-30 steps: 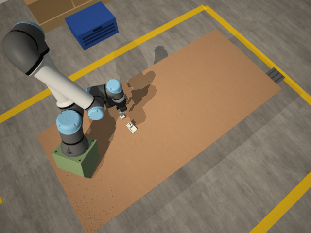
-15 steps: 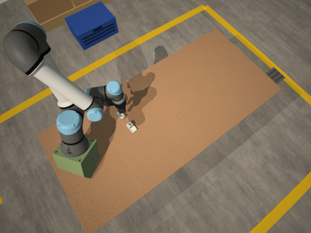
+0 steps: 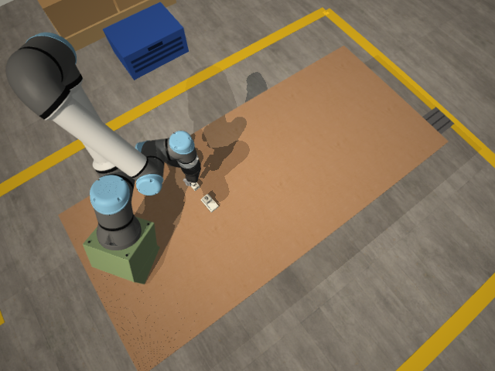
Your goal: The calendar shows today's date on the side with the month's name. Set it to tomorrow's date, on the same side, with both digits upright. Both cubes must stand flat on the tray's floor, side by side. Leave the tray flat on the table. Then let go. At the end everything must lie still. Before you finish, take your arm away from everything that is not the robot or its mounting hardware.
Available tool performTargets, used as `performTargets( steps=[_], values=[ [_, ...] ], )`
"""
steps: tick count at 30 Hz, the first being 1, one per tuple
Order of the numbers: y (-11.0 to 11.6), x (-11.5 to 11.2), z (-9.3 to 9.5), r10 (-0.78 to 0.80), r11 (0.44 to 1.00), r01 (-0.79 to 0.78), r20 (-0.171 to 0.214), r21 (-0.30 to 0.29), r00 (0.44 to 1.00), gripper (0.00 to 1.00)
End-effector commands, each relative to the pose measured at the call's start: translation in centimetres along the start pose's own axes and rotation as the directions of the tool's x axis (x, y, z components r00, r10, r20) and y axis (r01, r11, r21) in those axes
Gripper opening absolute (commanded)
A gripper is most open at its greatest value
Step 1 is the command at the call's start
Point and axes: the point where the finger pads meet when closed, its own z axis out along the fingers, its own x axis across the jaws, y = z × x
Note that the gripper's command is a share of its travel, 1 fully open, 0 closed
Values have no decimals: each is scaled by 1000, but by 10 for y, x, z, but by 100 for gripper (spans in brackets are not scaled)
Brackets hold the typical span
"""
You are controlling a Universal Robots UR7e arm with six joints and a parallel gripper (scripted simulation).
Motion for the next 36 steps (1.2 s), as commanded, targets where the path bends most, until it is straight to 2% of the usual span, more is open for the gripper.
performTargets(
  steps=[1, 4, 8, 19, 27, 33, 34, 36],
  values=[
    [0, -1, 2, 172, 985, -172, 6, -6, 985, 100],
    [0, -1, 2, 183, 983, -183, 6, -6, 983, 100],
    [1, 0, 2, 305, 952, -305, 5, -7, 952, 100],
    [4, 0, 4, 547, 837, -547, 2, -7, 837, 100],
    [5, 0, 5, 607, 795, -607, 2, -7, 795, 100],
    [6, 0, 4, 617, 787, -617, 0, -8, 787, 100],
    [6, 0, 4, 617, 787, -617, 0, -8, 787, 87],
    [6, 0, 4, 617, 787, -617, 1, -7, 787, 87]
  ],
)
